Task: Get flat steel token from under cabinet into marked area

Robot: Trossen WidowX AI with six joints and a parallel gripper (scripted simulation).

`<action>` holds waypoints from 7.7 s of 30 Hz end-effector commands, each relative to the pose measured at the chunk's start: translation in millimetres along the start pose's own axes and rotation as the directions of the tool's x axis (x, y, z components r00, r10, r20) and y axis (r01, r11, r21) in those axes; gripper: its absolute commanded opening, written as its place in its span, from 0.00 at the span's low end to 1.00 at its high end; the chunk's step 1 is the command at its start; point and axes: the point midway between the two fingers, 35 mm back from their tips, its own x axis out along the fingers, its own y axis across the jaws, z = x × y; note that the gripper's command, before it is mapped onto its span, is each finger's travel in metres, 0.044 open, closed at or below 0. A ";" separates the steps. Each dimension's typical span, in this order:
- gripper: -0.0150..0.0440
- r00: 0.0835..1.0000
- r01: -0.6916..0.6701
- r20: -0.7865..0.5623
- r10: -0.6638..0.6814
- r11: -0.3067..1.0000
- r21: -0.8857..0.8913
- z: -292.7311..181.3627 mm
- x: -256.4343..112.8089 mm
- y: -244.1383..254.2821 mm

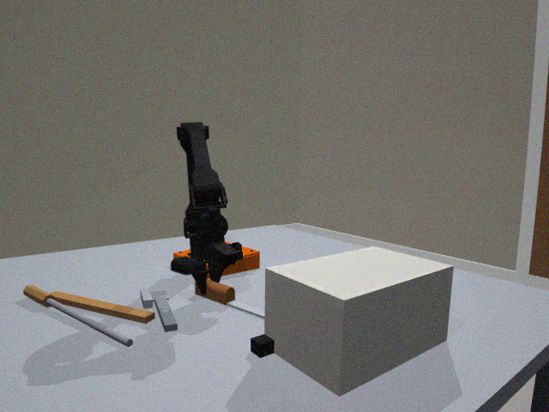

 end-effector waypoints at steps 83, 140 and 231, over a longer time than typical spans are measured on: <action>0.25 1.000 0.005 0.004 -0.005 1.000 0.006 37.0 0.8 -1.2; 0.25 1.000 0.004 0.010 -0.004 1.000 0.007 105.0 -0.9 -2.3; 0.25 1.000 0.003 0.017 -0.003 1.000 0.008 184.6 -1.4 9.9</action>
